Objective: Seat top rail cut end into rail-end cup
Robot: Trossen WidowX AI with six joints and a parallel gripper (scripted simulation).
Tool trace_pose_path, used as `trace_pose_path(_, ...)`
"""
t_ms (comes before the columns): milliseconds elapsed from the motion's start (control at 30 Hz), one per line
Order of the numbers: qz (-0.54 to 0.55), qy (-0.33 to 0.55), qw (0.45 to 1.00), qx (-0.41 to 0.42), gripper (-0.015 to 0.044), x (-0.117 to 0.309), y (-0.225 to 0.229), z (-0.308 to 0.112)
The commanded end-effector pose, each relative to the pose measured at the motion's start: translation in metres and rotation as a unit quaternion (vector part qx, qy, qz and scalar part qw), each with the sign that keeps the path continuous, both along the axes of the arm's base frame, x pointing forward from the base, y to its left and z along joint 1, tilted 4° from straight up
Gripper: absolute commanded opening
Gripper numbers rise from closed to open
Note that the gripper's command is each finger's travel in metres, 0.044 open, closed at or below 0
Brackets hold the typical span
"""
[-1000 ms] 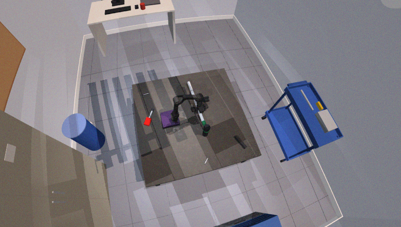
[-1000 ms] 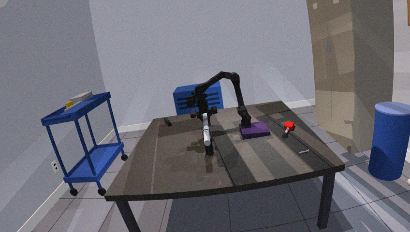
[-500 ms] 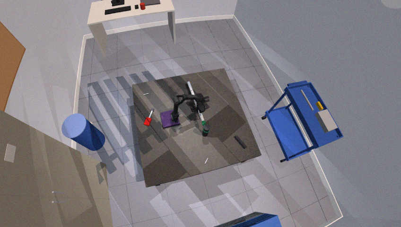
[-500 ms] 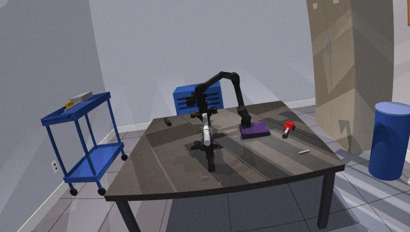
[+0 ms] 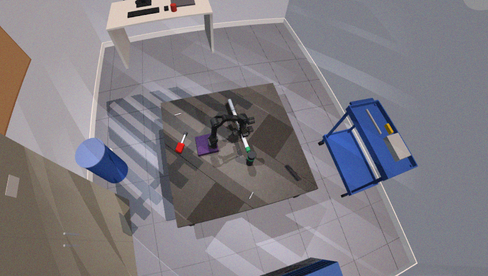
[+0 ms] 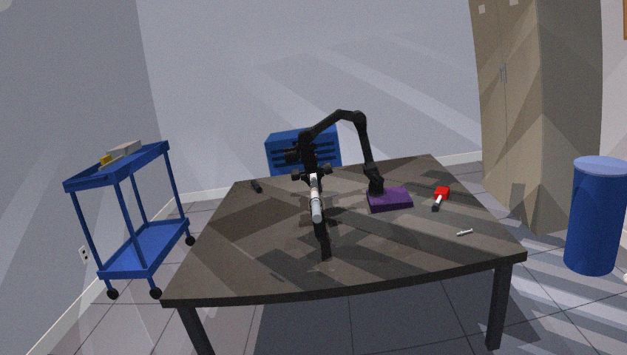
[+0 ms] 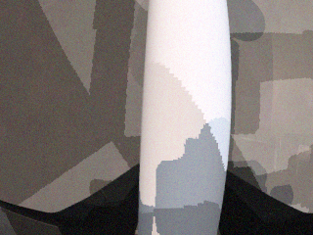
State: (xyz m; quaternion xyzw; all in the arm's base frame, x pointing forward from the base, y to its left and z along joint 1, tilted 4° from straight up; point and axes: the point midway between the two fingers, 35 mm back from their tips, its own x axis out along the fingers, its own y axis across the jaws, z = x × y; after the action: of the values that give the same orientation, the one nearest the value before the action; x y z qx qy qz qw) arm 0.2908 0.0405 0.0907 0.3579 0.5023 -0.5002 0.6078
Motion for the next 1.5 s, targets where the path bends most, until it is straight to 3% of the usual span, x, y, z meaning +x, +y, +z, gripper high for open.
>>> trace_pose_path(0,0.000,0.000,1.000,0.000,0.0000,0.0000,0.0000,0.0000)
trace_pose_path(1467,0.000,-0.002,1.000,-0.007,0.0000,0.0014,-0.0050,0.0059)
